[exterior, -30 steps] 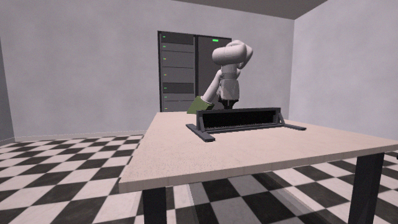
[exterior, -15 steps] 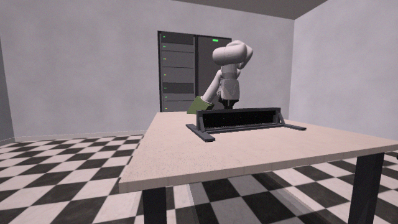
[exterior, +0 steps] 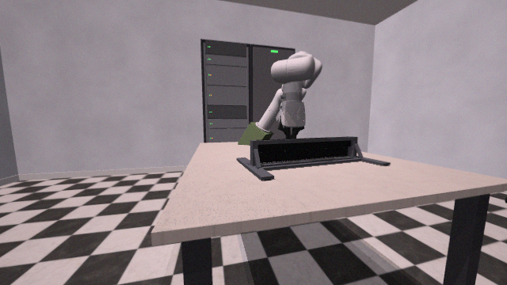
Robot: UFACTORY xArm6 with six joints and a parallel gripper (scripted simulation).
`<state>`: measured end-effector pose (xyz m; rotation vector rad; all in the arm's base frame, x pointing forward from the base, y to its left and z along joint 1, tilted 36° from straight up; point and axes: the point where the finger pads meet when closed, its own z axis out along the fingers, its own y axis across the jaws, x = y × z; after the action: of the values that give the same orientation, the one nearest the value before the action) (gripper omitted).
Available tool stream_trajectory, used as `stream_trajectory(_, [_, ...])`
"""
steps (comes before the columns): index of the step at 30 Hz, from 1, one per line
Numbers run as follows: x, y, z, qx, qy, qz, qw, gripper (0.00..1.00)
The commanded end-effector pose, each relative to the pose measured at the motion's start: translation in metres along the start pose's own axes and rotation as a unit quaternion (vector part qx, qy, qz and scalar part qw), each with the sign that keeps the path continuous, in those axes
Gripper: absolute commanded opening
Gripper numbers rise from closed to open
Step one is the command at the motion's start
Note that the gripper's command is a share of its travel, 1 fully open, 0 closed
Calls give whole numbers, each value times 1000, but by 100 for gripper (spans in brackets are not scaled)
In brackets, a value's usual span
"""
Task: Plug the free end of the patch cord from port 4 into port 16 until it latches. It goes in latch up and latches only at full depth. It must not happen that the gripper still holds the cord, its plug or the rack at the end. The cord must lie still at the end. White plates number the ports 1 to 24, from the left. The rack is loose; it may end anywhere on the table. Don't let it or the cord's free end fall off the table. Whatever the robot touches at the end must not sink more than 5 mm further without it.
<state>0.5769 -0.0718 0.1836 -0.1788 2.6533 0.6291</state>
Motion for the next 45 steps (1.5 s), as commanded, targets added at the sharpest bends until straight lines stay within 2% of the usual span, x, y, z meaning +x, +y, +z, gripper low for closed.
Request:
stream_trajectory(1, [-2, 0, -2, 1, -2, -1, 1000, 0])
stream_trajectory(29, [-2, 0, -2, 1, -1, -1, 1000, 0])
stream_trajectory(30, [-3, 0, -2, 1, -2, -1, 1000, 38])
stream_trajectory(45, [-3, 0, -2, 1, -1, -1, 1000, 38])
